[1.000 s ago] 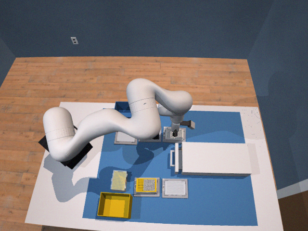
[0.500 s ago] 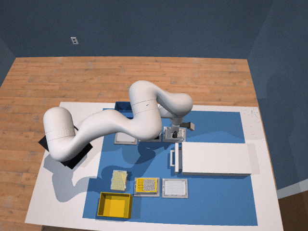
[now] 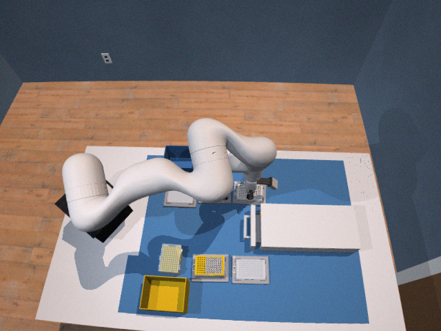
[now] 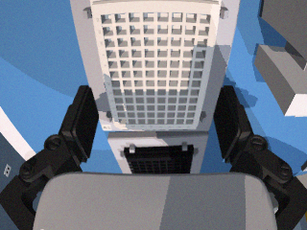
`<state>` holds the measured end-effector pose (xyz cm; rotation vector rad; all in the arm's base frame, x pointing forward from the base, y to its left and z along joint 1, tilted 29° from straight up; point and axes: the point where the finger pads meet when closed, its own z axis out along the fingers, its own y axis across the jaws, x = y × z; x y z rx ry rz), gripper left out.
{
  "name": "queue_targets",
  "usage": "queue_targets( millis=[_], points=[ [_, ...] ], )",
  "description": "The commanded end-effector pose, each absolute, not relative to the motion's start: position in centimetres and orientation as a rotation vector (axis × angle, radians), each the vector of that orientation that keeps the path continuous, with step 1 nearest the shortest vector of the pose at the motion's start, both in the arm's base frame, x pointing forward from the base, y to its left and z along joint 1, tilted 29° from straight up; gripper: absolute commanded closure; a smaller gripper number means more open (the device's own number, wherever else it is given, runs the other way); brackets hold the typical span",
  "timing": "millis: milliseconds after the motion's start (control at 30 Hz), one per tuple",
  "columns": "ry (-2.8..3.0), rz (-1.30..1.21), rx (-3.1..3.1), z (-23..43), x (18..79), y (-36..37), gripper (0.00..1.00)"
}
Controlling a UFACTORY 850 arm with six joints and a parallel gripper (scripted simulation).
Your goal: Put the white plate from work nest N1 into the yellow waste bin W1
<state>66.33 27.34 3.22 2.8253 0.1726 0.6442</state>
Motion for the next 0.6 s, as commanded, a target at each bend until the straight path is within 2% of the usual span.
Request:
queue_targets(
  millis=[0,567],
  points=[
    [0.173,0.647,2.826,2.72,66.69,27.27,0.00],
    [0.173,0.647,2.826,2.48,66.81,27.22,0.00]
  ],
)
